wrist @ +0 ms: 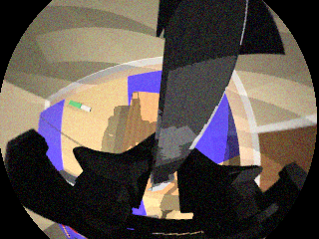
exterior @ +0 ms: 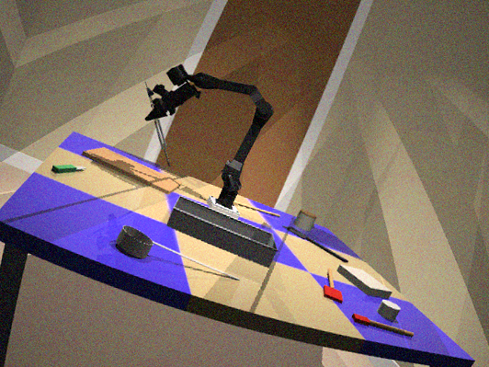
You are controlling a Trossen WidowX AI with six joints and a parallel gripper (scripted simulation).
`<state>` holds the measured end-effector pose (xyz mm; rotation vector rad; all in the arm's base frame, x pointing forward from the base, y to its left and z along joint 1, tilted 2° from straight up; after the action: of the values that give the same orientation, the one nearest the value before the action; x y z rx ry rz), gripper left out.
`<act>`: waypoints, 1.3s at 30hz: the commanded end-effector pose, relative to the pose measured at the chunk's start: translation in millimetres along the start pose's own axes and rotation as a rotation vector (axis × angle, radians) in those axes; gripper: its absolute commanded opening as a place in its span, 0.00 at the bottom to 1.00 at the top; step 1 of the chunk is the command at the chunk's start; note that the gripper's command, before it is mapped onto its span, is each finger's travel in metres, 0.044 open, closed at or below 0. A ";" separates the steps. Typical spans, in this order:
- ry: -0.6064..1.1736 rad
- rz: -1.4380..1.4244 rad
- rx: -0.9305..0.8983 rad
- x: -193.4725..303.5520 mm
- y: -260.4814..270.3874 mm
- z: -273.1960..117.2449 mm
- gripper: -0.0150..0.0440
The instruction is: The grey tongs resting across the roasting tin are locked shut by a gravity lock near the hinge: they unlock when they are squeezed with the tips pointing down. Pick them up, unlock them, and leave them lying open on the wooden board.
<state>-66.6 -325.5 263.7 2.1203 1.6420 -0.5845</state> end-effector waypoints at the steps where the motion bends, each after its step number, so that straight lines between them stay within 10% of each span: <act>1: -0.097 0.008 -0.014 6.0 -0.4 -8.6 0.00; 39: -0.626 -0.006 -0.061 54.3 -3.6 -42.2 0.00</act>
<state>-55.1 -260.2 267.2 1.6636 1.3003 -1.0497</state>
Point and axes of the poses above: the point midway between the two fingers, 35 mm back from their tips, its own z axis out along the fingers, its own y axis across the jaws, x = y × z, the point moved 8 cm from there along -z, back along the fingers, and after that the axes turned 5 degrees about z, right-handed, at the moved point
